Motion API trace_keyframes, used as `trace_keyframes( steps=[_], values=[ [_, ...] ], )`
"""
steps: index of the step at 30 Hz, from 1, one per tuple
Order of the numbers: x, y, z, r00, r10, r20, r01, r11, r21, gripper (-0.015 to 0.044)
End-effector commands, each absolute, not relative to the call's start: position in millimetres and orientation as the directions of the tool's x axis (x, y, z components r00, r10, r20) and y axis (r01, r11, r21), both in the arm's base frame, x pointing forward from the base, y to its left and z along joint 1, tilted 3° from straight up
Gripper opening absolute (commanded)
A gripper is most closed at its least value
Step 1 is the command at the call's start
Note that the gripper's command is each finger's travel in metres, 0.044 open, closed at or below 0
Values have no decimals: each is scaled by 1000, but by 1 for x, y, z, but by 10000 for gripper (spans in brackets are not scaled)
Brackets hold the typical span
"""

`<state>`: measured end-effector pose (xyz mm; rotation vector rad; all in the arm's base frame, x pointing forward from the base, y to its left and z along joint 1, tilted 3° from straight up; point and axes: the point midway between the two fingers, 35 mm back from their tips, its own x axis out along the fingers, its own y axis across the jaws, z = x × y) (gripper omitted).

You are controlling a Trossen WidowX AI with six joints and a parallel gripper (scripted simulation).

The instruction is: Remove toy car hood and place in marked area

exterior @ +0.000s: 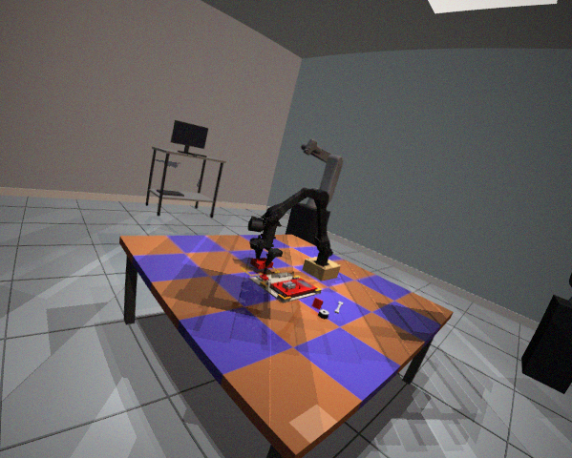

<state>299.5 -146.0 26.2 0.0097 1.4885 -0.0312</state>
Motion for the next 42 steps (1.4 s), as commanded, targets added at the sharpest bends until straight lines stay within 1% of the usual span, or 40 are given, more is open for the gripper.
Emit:
trace_keyframes(
  steps=[1,42],
  values=[
    [299,-145,21,78,-9,-997,27,1000,-7,0],
    [300,-145,4,78,-9,-997,27,1000,-7,0]
  ],
)
